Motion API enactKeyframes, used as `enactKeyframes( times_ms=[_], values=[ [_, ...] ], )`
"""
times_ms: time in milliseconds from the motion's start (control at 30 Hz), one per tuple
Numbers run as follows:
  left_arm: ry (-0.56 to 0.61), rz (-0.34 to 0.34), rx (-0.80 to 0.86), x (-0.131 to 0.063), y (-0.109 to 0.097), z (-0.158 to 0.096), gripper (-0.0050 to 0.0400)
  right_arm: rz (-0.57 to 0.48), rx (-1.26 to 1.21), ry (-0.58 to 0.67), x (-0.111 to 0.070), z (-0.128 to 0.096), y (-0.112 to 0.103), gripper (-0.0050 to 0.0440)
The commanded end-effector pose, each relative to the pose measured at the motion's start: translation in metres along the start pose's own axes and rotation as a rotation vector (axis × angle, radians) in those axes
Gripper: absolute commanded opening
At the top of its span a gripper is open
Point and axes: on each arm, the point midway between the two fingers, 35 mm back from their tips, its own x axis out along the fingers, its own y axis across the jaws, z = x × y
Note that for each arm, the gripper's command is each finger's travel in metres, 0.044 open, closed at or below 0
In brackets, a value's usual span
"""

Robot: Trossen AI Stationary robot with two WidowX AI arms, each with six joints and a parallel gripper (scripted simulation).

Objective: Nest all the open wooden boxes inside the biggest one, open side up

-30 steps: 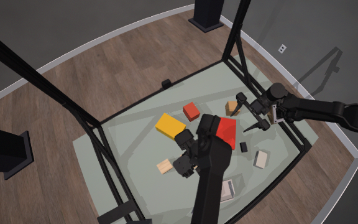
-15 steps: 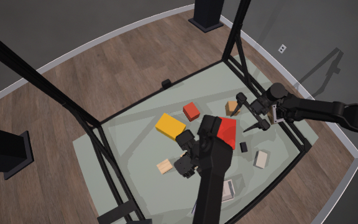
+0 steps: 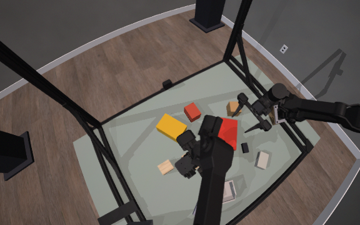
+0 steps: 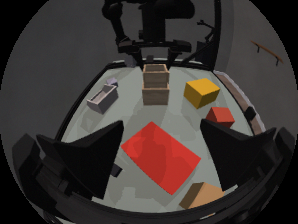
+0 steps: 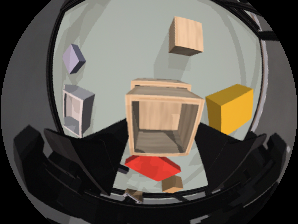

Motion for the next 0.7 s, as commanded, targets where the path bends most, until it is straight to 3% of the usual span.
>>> enactKeyframes(
  times_ms=[0, 667],
  values=[
    [0.001, 0.002, 0.004, -0.0004, 0.0005, -0.001, 0.04, 0.005, -0.004, -0.004, 0.0034, 0.0015, -0.0011, 0.0],
    [0.001, 0.002, 0.004, -0.0004, 0.0005, -0.001, 0.04, 0.005, -0.004, -0.004, 0.0106, 0.0019, 0.001, 0.0]
  ],
)
